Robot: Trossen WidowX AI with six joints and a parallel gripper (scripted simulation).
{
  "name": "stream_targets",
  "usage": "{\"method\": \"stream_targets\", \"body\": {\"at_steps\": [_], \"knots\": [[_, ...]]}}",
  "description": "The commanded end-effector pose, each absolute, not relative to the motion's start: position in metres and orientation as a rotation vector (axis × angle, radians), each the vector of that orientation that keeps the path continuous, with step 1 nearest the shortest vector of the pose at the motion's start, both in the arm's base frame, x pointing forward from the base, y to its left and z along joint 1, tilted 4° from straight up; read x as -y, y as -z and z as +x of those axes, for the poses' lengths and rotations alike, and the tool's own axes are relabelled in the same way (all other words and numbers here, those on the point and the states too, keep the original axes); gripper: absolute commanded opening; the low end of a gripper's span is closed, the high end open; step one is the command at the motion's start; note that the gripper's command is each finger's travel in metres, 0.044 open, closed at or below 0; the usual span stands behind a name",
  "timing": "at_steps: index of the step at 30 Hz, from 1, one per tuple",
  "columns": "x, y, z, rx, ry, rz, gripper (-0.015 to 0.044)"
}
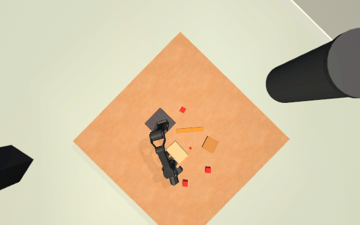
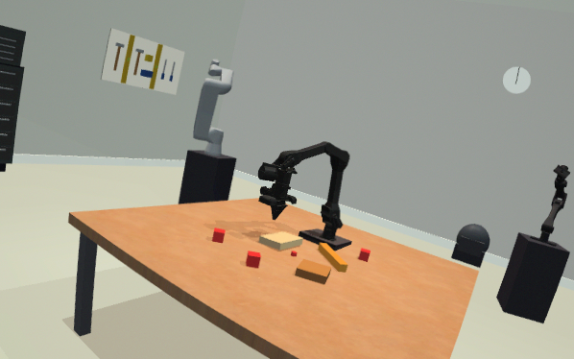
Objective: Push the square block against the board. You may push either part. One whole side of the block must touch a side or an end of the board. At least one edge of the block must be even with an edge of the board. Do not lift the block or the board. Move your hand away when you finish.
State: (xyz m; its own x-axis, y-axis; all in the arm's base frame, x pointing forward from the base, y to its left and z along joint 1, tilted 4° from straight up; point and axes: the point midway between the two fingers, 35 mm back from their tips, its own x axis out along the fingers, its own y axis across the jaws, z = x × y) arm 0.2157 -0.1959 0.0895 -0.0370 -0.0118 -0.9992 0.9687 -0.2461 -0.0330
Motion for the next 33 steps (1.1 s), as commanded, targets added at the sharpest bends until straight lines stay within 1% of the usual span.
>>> {"method": "stream_targets", "body": {"at_steps": [1, 30, 33], "knots": [[0.194, -0.087, 0.214, -1.102, 1.428, 1.366, 0.0000], [0.239, -0.088, 0.205, -1.100, 1.430, 1.363, 0.0000], [0.236, -0.089, 0.205, -1.099, 1.430, 1.367, 0.0000]]}}
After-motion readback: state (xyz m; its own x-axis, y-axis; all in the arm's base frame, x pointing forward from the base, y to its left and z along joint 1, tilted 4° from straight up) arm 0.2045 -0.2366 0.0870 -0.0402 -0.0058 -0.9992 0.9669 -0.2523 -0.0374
